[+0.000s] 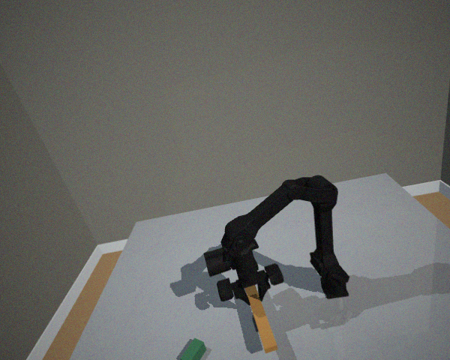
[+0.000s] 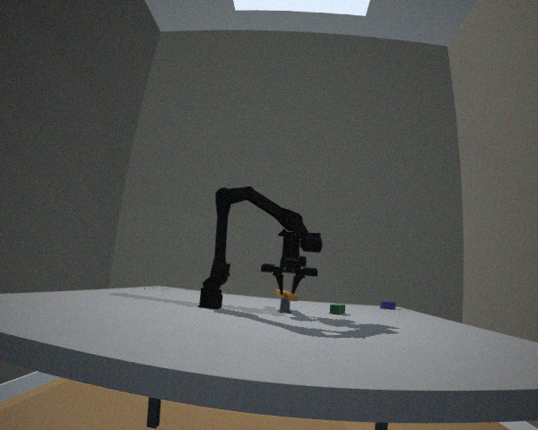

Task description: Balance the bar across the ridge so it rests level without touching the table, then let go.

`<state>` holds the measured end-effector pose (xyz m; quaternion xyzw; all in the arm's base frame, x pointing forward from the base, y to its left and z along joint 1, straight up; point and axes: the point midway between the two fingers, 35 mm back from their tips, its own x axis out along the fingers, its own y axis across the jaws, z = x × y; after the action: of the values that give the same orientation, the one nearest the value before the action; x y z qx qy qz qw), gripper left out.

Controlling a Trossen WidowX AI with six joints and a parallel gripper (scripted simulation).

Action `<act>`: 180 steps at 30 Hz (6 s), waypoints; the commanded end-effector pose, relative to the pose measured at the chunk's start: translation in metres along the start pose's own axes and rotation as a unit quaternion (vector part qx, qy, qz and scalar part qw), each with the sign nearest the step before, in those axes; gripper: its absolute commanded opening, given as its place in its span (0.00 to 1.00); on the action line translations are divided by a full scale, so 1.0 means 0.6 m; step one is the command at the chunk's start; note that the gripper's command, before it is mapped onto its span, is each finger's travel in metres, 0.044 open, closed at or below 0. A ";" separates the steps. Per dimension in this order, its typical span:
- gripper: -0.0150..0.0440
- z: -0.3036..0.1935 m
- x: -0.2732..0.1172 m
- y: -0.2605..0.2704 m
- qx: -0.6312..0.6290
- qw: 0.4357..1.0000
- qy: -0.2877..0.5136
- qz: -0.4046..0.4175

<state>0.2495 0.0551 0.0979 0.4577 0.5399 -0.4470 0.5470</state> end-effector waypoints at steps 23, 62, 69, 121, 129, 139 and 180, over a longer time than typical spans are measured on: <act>0.25 0.000 -0.003 0.002 0.000 1.000 -0.001 0.002; 0.25 0.000 -0.001 0.000 0.000 1.000 0.000 -0.001; 0.25 0.000 -0.001 0.000 0.000 1.000 0.000 -0.001; 0.57 0.000 -0.001 0.000 0.000 1.000 0.000 -0.001; 0.57 0.000 -0.001 0.000 0.000 1.000 0.000 -0.001; 0.88 0.000 -0.001 0.000 0.000 1.000 0.000 -0.001; 1.00 0.000 -0.167 -0.001 0.000 1.000 0.000 -0.001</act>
<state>0.2467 0.0545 0.1971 0.4566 0.5408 -0.4480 0.5462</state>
